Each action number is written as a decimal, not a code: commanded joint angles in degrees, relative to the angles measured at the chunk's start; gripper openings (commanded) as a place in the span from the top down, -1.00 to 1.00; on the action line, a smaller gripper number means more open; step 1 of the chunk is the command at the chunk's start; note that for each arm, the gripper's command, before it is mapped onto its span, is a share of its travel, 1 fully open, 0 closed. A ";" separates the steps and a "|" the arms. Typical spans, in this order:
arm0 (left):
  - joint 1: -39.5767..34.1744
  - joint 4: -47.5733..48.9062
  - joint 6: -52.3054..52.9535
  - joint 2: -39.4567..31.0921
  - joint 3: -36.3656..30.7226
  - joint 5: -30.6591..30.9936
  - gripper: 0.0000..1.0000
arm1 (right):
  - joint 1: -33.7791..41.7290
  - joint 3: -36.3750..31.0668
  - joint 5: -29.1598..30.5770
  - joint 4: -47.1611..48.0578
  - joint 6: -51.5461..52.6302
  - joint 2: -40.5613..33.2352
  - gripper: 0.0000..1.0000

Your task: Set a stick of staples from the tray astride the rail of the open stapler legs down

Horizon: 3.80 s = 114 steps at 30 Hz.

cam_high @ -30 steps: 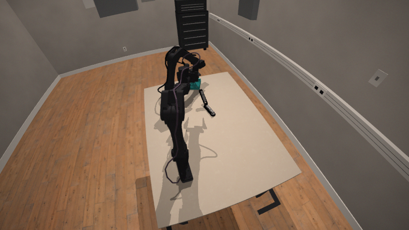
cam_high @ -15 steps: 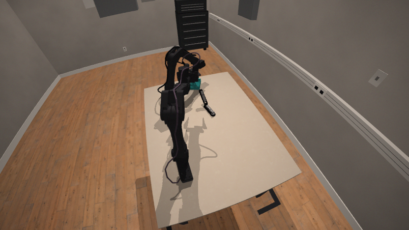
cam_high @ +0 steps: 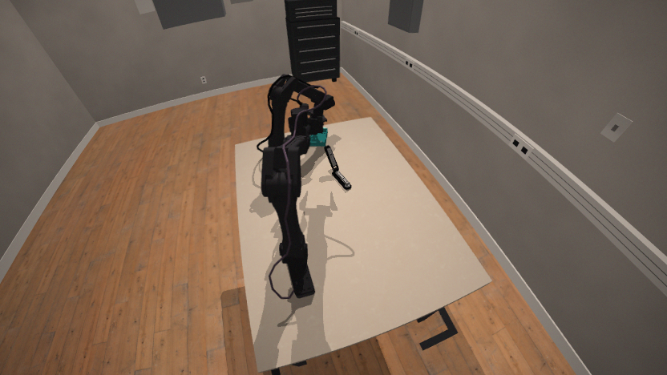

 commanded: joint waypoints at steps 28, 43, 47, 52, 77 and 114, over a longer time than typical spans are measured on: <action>-0.08 -7.42 -0.14 -3.39 5.82 -0.28 0.89 | -7.96 -25.81 1.55 -19.61 0.26 -39.26 -1.00; -1.02 -7.01 4.03 -4.05 6.36 0.81 0.89 | -14.06 -46.59 2.04 -29.62 0.51 -70.81 -1.00; -4.61 -5.52 12.74 -4.43 6.32 2.15 0.89 | -15.38 -50.86 2.10 -31.33 0.51 -79.77 -1.00; -9.31 -4.66 22.22 -4.70 6.55 3.72 0.89 | -16.33 -52.50 1.73 -34.16 0.41 -86.53 -1.00; -28.31 -0.77 62.30 -6.08 7.12 11.28 0.89 | -16.87 -53.54 1.56 -35.66 0.39 -89.49 -1.00; -55.72 2.02 117.68 -7.24 7.29 24.07 0.89 | -16.57 -52.93 1.50 -35.05 0.12 -89.09 -1.00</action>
